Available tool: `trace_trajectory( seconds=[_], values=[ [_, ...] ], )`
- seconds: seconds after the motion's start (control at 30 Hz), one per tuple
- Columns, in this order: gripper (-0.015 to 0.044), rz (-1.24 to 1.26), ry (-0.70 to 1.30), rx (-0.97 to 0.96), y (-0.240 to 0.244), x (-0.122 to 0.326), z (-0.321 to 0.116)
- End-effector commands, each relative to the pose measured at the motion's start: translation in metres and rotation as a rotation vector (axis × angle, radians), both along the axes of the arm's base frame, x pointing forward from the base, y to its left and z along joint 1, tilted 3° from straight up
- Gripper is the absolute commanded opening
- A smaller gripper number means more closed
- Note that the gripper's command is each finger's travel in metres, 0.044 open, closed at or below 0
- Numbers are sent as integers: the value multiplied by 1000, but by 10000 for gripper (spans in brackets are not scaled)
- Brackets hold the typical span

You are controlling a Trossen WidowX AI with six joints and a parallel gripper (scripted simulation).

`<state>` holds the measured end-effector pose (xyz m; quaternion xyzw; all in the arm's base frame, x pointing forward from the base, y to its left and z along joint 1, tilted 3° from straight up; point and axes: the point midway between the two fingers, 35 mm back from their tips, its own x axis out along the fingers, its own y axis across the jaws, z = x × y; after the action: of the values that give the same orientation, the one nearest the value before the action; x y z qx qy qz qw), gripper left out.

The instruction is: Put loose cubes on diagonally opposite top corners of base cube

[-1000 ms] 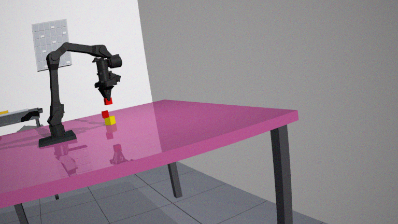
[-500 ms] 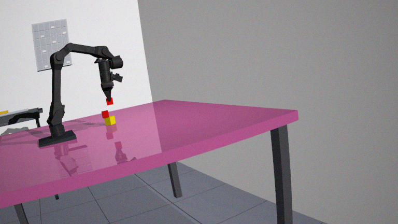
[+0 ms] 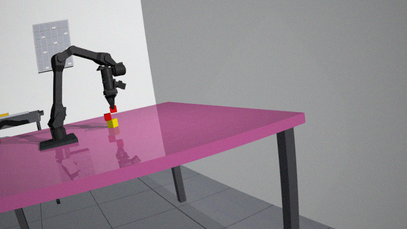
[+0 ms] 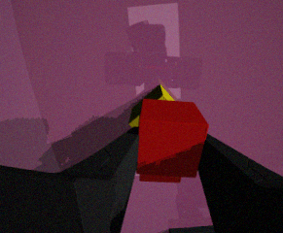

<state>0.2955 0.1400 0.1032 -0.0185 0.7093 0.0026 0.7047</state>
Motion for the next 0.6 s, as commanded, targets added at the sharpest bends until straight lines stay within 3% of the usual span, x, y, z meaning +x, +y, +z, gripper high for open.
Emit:
trace_trajectory(
  seconds=[0.0,0.57],
  values=[
    [105,8,-8,-4,-1,0,0],
    [105,-30,7,12,-1,2,-23]
  ],
)
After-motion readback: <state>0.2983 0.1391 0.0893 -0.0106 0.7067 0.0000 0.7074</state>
